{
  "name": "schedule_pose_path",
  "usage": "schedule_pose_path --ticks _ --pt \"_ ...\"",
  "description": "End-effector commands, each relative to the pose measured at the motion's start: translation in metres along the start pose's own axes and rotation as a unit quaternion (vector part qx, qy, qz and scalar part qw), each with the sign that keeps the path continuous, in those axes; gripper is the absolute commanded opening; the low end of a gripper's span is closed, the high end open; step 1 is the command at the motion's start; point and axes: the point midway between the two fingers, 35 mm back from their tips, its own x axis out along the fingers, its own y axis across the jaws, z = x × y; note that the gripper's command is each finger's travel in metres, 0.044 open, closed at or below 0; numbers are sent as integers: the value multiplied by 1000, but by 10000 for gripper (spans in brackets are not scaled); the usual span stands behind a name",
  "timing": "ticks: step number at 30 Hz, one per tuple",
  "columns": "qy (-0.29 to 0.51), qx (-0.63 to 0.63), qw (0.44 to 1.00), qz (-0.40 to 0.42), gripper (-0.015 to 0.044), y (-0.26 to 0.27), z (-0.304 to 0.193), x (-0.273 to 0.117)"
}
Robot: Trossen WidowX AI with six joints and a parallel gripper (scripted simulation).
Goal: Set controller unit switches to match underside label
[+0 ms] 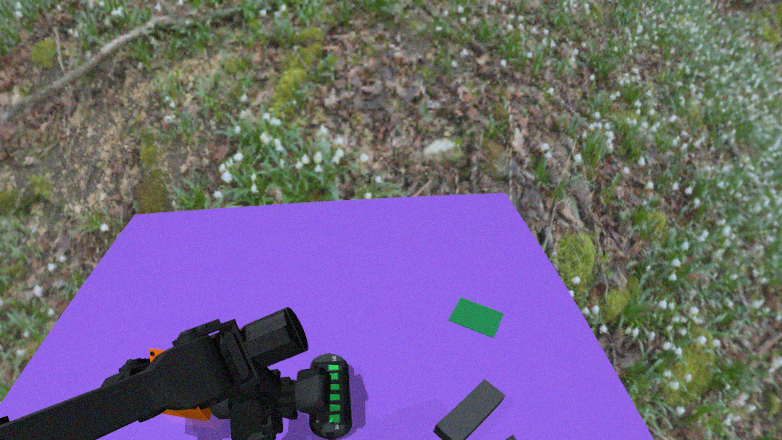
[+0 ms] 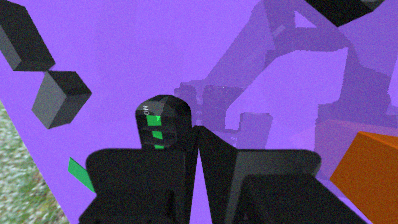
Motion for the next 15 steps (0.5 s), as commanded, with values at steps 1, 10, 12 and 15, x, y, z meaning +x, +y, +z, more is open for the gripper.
schedule_pose_path --ticks 1,10,12,15 --pt "14 -29 999 4 0 3 0 -1" --pt "14 -29 999 4 0 3 0 -1" --pt "14 -29 999 4 0 3 0 -1" --pt "9 -25 1000 2 0 2 1 -1"
